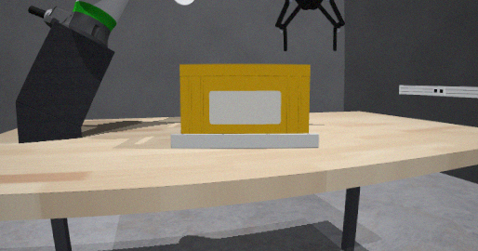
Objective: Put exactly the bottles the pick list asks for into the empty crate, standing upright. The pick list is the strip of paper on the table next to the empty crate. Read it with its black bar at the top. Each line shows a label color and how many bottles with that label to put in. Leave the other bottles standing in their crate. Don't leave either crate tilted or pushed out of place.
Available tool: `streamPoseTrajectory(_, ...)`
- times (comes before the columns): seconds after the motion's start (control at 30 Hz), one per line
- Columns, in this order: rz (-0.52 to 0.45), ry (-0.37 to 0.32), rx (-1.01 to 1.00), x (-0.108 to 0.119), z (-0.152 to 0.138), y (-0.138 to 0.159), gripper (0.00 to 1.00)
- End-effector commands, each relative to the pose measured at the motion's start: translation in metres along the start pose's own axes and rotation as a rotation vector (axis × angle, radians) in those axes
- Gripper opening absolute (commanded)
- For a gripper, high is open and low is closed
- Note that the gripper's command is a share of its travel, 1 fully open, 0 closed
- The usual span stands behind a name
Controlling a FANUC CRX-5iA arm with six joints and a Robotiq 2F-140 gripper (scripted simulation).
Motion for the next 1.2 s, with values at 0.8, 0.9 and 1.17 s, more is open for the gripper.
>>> streamPoseTrajectory(0.8, 0.0, 0.002, 0.001, 0.04, 0.0, -0.011, 0.44)
streamPoseTrajectory(0.9, 0.0, 0.002, 0.001, 0.054, 0.0, -0.015, 0.44)
streamPoseTrajectory(1.17, 0.0, 0.002, 0.001, 0.083, 0.0, -0.023, 0.44)
Point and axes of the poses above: the point where the finger pads meet when closed, its own x axis back along the fingers, its own z axis across the jaws, y = z × x, the point moved 4 cm from there along x, back along the fingers, and after that the axes turned 2 degrees about -x, right-handed, at the moved point
